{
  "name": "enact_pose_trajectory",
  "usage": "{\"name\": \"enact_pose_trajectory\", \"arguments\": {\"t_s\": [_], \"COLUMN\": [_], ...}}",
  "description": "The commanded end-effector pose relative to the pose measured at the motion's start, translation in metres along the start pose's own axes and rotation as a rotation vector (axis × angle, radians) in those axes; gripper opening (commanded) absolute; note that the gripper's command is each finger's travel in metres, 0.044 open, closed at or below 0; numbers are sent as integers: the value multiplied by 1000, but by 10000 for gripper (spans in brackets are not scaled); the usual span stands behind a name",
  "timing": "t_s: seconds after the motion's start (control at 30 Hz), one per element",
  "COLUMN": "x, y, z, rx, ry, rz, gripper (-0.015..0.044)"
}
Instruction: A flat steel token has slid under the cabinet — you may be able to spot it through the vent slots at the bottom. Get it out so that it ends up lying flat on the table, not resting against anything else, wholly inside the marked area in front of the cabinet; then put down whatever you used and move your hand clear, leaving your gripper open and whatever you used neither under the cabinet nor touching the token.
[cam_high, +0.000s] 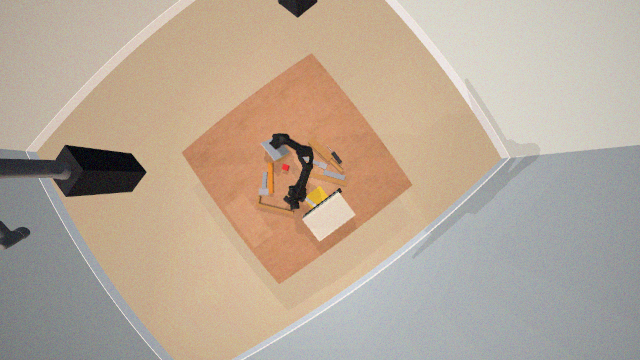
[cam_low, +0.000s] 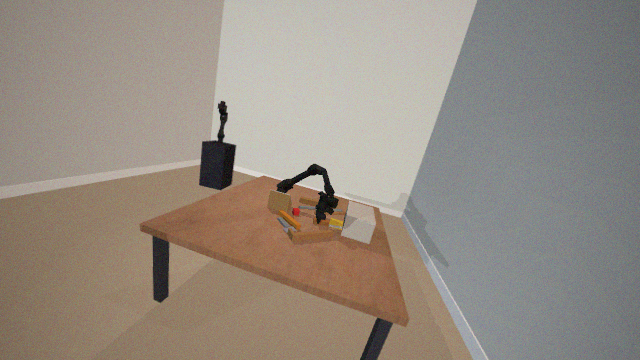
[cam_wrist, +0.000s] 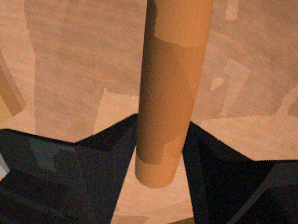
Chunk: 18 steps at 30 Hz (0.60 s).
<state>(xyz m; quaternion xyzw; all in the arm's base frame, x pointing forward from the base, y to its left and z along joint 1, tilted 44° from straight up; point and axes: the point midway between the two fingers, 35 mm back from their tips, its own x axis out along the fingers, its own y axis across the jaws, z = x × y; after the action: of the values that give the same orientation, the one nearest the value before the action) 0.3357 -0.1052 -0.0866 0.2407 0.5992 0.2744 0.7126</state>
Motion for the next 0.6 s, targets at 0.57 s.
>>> {"name": "enact_pose_trajectory", "arguments": {"t_s": [0.57], "x": [0], "y": [0], "z": [25], "rx": [-3], "ry": [-5], "rz": [-1], "gripper": [0]}}
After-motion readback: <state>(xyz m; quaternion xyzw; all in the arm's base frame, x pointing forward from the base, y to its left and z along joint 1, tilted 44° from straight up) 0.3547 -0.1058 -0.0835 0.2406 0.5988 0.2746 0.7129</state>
